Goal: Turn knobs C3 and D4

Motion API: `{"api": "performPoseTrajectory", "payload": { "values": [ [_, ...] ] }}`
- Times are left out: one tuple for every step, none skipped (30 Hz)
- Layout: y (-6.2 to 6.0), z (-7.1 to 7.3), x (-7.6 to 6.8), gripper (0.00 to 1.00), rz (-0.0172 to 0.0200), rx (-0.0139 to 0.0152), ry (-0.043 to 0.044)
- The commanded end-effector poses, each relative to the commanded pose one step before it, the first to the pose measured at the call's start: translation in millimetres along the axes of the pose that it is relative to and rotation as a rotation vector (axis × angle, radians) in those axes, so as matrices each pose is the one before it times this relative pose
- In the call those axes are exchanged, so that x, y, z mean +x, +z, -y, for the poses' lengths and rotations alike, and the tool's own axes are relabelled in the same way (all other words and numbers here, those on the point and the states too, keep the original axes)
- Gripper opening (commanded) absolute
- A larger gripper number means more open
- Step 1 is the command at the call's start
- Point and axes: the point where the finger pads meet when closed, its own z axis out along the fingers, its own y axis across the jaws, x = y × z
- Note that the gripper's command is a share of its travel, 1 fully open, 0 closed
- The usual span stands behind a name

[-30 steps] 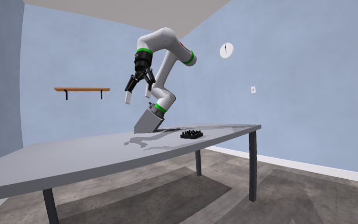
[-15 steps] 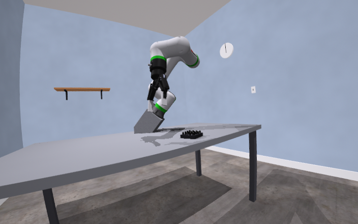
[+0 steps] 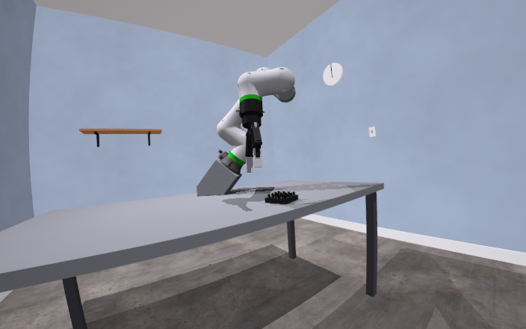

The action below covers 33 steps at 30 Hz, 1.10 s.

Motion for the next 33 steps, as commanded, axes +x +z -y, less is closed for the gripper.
{"api": "performPoseTrajectory", "payload": {
  "values": [
    [8.31, 19.87, 30.15, 1.00, -0.00205, 0.02857, 0.14635],
    [0.00, 0.00, 0.00, 1.00, 0.00000, 0.00000, 0.00000],
    [3.00, 8.90, 8.42, 1.00, -0.00412, 0.01102, 0.04865],
    [1.48, 4.58, 3.79, 1.00, -0.00176, 0.00547, 0.02374],
    [0.00, 0.00, 0.00, 1.00, 0.00000, 0.00000, 0.00000],
    [2.87, 9.17, 6.97, 1.00, -0.00295, 0.01080, 0.04624],
    [1.42, 4.65, 3.09, 1.00, -0.00121, 0.00533, 0.02257],
    [0.00, 0.00, 0.00, 1.00, 0.00000, 0.00000, 0.00000],
    [2.71, 9.15, 5.58, 1.00, -0.00190, 0.01036, 0.04347],
    [1.34, 4.59, 2.44, 1.00, -0.00072, 0.00509, 0.02121],
    [2.53, 8.87, 4.29, 1.00, -0.00098, 0.00974, 0.04038],
    [1.25, 4.41, 1.84, 1.00, -0.00030, 0.00477, 0.01971],
    [0.00, 0.00, 0.00, 1.00, 0.00000, 0.00000, 0.00000],
    [2.33, 8.37, 3.16, 1.00, -0.00023, 0.00898, 0.03702],
    [0.00, 0.00, 0.00, 1.00, 0.00000, 0.00000, 0.00000],
    [0.00, 0.00, 0.00, 1.00, 0.00000, 0.00000, 0.00000],
    [3.23, 11.81, 3.68, 1.00, 0.00038, 0.01249, 0.05149],
    [2.90, 10.68, 2.45, 1.00, 0.00103, 0.01112, 0.04598],
    [0.93, 3.38, 0.56, 1.00, 0.00046, 0.00349, 0.01448],
    [1.65, 6.04, 0.85, 1.00, 0.00098, 0.00620, 0.02581],
    [0.81, 2.95, 0.31, 1.00, 0.00055, 0.00301, 0.01259],
    [1.40, 5.13, 0.42, 1.00, 0.00108, 0.00522, 0.02192],
    [1.84, 6.72, 0.32, 1.00, 0.00164, 0.00681, 0.02877],
    [1.49, 5.40, 0.03, 1.00, 0.00150, 0.00544, 0.02318],
    [1.15, 4.14, -0.12, 1.00, 0.00126, 0.00416, 0.01786],
    [0.84, 3.00, -0.16, 1.00, 0.00098, 0.00300, 0.01297],
    [0.56, 1.99, -0.14, 1.00, 0.00068, 0.00199, 0.00864],
    [0.33, 1.16, -0.10, 1.00, 0.00041, 0.00116, 0.00503],
    [0.15, 0.53, -0.05, 1.00, 0.00019, 0.00053, 0.00231],
    [0.04, 0.15, -0.01, 1.00, 0.00005, 0.00015, 0.00065],
    [0.00, 0.02, 0.00, 1.00, 0.00001, 0.00002, 0.00007],
    [0.00, 0.00, 0.00, 1.00, 0.00000, 0.00000, 0.00000],
    [0.00, 0.00, 0.00, 1.00, 0.00000, 0.00000, 0.00000]
  ]
}}
